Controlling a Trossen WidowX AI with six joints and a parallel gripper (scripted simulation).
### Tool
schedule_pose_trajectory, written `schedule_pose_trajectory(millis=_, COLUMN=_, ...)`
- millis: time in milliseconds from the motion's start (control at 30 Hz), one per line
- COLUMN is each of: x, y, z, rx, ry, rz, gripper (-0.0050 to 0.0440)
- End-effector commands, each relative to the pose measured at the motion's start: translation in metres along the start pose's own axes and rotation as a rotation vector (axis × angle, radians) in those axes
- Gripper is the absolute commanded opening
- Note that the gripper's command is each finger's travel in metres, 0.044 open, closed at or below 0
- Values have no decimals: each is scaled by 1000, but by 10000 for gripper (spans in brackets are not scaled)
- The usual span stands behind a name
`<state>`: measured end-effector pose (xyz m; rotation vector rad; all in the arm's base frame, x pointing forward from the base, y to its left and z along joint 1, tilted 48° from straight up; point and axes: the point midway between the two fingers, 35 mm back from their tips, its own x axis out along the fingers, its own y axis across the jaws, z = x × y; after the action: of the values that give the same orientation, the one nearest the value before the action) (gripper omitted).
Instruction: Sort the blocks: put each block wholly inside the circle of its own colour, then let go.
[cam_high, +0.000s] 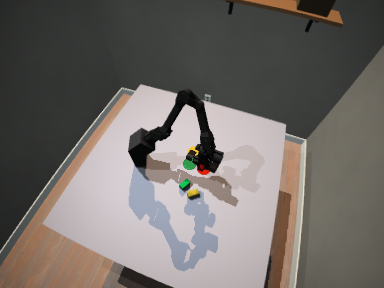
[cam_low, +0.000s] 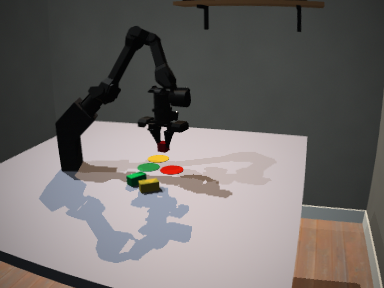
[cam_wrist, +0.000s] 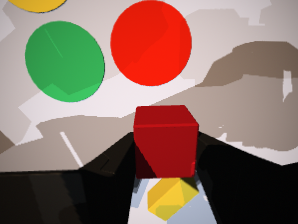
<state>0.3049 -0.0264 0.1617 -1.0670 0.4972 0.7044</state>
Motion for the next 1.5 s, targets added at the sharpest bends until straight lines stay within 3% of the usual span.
schedule_pose_trajectory(millis=0, x=5, y=-4, z=12, rx=-7, ry=6, rz=-13, gripper=105)
schedule_pose_trajectory(millis=600, x=29, y=-1, z=56, rx=1, ry=-3, rz=-22, gripper=105)
schedule_pose_trajectory(millis=833, x=30, y=-2, z=59, rx=0, ry=-6, rz=-28, gripper=105)
schedule_pose_trajectory(millis=1200, x=62, y=4, z=57, rx=7, ry=0, rz=-11, gripper=105)
schedule_pose_trajectory(millis=1467, x=59, y=-1, z=59, rx=-1, ry=-5, rz=-30, gripper=105)
